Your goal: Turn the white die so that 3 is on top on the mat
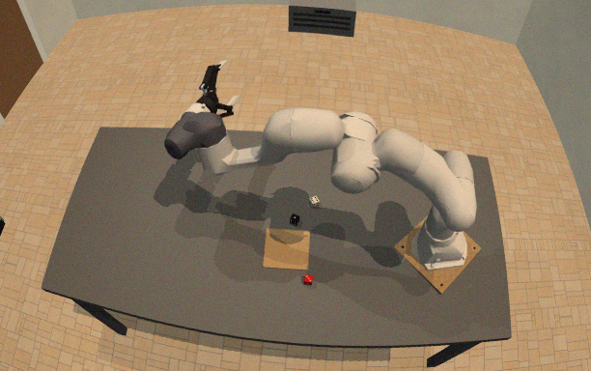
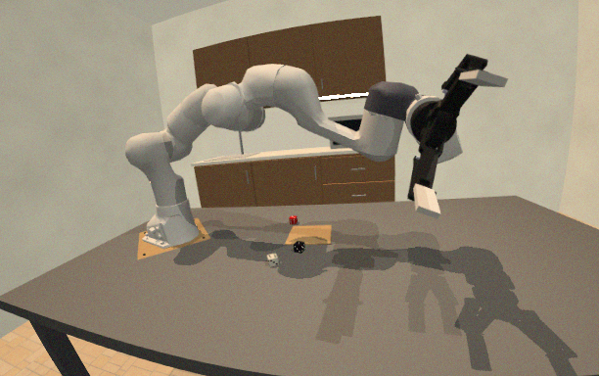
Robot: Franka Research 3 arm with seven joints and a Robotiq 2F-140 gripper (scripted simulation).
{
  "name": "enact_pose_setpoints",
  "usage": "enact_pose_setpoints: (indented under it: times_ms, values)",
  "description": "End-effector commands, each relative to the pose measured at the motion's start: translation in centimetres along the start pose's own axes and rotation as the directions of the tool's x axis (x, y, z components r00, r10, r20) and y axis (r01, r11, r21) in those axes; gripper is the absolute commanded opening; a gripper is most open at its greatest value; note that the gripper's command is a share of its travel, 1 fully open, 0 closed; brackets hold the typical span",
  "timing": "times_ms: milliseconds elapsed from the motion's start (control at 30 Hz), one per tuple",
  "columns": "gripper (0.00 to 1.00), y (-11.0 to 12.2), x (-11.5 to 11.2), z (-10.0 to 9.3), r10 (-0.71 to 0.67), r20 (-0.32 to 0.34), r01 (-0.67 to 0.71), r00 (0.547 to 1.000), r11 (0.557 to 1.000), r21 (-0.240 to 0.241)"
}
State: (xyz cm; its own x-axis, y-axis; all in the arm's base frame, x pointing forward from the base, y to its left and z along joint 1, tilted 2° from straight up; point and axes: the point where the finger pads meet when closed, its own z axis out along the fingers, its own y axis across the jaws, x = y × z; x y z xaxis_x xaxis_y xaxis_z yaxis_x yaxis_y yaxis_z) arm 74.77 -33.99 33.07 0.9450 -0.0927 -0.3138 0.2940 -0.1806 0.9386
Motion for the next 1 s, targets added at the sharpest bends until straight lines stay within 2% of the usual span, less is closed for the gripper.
enact_pose_setpoints:
  times_ms: [0, 100, 167, 233, 333, 400, 500, 533, 600, 633, 700, 733, 767, 800, 867, 967]
  values:
    - [1.00, -0.3, 0.0, 0.2, -0.006, -0.005, 0.006, 1.000, 1.000, 0.016]
    - [1.00, -1.1, -0.2, 0.7, -0.023, -0.018, 0.024, 1.000, 0.998, 0.060]
    - [1.00, -2.1, -0.4, 1.1, -0.041, -0.034, 0.044, 0.999, 0.993, 0.108]
    - [1.00, -3.4, -0.8, 1.5, -0.060, -0.058, 0.069, 0.997, 0.982, 0.173]
    - [1.00, -6.1, -1.9, 1.7, -0.085, -0.107, 0.113, 0.991, 0.949, 0.294]
    - [1.00, -6.1, -1.9, 1.7, -0.085, -0.107, 0.113, 0.991, 0.949, 0.294]
    - [1.00, -9.3, -3.9, 1.0, -0.092, -0.170, 0.158, 0.981, 0.888, 0.431]
    - [1.00, -9.4, -3.9, 1.0, -0.092, -0.171, 0.158, 0.981, 0.888, 0.432]
    - [1.00, -11.5, -5.5, 0.0, -0.083, -0.212, 0.183, 0.974, 0.836, 0.517]
    - [1.00, -11.7, -5.7, -0.1, -0.081, -0.216, 0.186, 0.973, 0.831, 0.525]
    - [1.00, -13.6, -7.4, -1.4, -0.062, -0.251, 0.205, 0.966, 0.775, 0.598]
    - [1.00, -14.0, -7.8, -1.7, -0.056, -0.258, 0.208, 0.965, 0.763, 0.612]
    - [1.00, -15.0, -8.8, -2.5, -0.042, -0.274, 0.216, 0.961, 0.731, 0.648]
    - [1.00, -15.2, -9.0, -2.7, -0.039, -0.276, 0.217, 0.960, 0.726, 0.653]
    - [1.00, -17.0, -11.0, -4.4, -0.005, -0.301, 0.229, 0.954, 0.661, 0.714]
    - [1.00, -17.3, -11.4, -4.7, 0.002, -0.305, 0.230, 0.952, 0.649, 0.725]
